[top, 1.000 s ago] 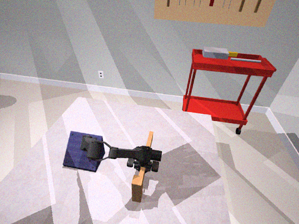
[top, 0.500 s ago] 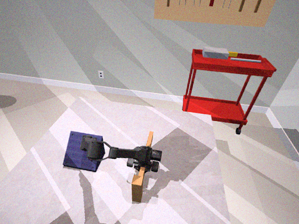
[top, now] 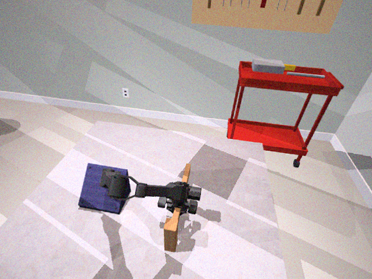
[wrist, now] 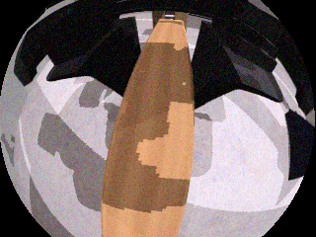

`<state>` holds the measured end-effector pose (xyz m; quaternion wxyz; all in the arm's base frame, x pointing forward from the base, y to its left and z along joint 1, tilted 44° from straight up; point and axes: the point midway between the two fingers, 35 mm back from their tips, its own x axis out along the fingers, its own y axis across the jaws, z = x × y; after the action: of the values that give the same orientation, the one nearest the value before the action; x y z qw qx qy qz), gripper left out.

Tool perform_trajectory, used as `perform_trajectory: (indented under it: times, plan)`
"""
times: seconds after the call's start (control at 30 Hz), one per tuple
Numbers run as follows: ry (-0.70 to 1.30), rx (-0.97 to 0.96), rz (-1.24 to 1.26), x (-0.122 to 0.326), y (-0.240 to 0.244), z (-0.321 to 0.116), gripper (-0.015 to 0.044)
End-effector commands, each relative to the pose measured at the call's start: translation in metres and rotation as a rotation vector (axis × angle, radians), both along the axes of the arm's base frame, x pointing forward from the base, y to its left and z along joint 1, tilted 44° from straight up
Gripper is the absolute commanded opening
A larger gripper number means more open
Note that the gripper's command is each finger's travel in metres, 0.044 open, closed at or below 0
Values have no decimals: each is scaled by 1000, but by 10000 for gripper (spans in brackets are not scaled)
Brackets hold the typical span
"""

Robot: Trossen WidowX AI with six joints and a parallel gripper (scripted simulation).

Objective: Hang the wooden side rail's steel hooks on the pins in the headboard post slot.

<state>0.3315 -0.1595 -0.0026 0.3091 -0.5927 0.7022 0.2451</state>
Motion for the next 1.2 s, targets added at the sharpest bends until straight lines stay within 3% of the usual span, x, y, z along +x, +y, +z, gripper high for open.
perform_trajectory:
  times: [0.0,1.17]
  plan:
    - [-3,-2,9,2,3,3,0]
    - [-3,-2,9,3,7,7,0]
